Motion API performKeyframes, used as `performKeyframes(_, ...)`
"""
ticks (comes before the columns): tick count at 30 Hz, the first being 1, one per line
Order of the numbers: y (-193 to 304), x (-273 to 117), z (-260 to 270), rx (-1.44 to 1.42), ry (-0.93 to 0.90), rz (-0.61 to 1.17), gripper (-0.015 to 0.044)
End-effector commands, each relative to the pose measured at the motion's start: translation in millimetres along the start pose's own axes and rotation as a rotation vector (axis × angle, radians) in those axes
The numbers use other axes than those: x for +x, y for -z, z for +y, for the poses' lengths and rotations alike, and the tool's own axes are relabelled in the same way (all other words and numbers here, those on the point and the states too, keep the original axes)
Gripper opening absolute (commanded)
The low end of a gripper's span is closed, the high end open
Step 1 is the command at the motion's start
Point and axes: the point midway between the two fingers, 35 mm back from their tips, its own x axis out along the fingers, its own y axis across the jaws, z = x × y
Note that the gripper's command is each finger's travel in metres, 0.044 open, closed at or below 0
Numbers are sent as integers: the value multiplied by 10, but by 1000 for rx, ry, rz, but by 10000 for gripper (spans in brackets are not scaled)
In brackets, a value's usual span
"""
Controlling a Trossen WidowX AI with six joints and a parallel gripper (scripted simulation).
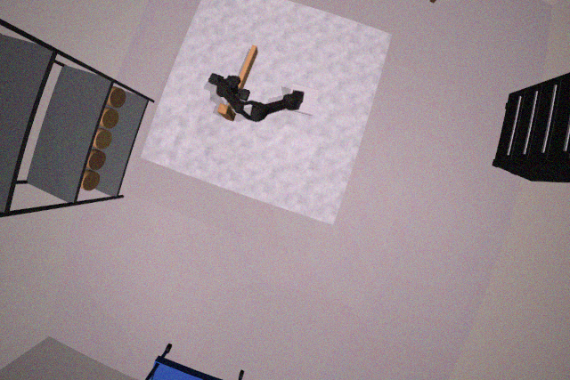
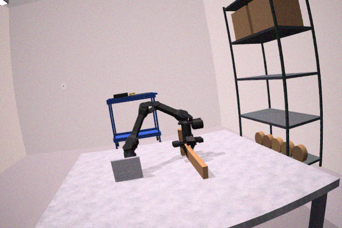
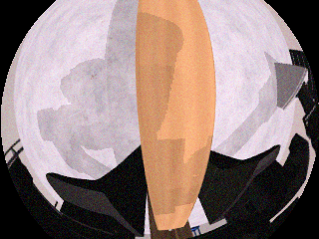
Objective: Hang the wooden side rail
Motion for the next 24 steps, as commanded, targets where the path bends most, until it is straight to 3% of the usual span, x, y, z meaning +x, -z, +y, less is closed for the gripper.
performKeyframes(1,-12,-42,13,2,-7,-5,0)
performKeyframes(24,-12,-81,13,2,-7,-5,0)
